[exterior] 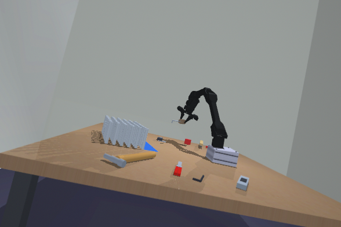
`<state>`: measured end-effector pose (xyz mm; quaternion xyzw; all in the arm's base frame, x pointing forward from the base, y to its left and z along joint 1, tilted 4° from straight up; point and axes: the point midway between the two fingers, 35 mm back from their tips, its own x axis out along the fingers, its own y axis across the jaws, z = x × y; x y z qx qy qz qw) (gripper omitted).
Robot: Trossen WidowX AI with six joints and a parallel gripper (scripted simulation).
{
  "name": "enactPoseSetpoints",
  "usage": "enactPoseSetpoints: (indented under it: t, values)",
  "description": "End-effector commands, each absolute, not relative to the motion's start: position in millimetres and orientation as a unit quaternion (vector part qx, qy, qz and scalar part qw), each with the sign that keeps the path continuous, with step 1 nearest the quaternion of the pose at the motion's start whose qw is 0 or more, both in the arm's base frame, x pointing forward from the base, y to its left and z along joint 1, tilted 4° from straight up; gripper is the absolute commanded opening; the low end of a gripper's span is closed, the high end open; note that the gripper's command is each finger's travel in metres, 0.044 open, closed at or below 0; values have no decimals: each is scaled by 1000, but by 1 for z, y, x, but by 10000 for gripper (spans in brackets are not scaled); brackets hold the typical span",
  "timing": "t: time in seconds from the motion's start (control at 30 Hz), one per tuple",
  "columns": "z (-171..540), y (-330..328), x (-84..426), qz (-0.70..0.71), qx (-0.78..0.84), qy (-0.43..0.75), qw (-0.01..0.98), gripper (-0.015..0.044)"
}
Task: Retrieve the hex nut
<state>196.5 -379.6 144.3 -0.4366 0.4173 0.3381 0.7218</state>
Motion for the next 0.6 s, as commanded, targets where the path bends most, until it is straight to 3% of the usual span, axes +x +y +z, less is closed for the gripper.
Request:
enactPoseSetpoints:
  t: [0.0, 0.57]
  values:
    - [140, -380, 198, 339, -437, 414, 723, 0]
    - [124, -383, 200, 339, -437, 414, 723, 0]
